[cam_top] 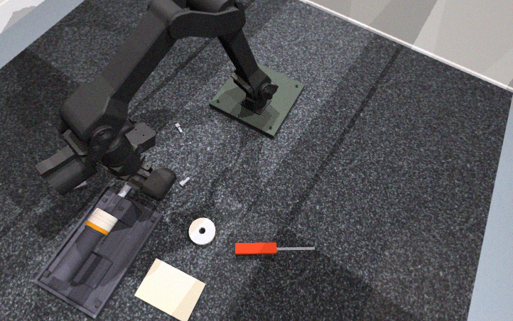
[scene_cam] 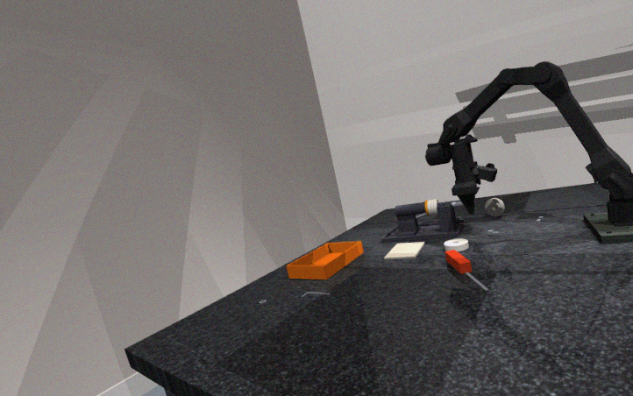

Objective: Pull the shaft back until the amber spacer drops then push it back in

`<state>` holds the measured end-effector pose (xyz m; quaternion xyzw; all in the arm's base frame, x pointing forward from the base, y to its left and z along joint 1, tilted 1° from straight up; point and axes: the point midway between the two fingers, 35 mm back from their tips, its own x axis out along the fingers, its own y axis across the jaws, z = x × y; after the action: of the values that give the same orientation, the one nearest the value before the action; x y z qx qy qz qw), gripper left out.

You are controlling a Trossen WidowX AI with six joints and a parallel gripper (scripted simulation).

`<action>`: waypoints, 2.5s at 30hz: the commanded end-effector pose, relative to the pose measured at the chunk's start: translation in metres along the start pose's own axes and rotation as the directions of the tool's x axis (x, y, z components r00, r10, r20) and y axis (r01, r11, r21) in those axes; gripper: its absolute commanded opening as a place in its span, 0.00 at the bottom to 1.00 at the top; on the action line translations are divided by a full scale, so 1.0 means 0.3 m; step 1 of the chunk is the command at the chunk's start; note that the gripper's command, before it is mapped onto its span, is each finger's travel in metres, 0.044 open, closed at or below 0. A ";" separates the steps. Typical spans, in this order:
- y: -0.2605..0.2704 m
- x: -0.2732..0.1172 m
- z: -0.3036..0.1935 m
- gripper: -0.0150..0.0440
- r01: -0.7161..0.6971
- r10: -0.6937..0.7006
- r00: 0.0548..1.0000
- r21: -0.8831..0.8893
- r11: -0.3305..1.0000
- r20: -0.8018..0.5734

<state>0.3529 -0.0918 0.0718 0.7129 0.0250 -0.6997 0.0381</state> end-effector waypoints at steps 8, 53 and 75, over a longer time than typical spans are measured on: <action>0.000 0.000 0.007 0.25 0.001 -0.001 1.000 -0.003 1.000 0.002; 0.000 0.000 0.023 0.25 0.001 -0.001 1.000 -0.003 1.000 0.003; 0.000 0.000 0.031 0.25 0.001 -0.001 1.000 -0.003 1.000 0.003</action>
<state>0.3448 -0.0925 0.0715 0.7127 0.0250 -0.7000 0.0380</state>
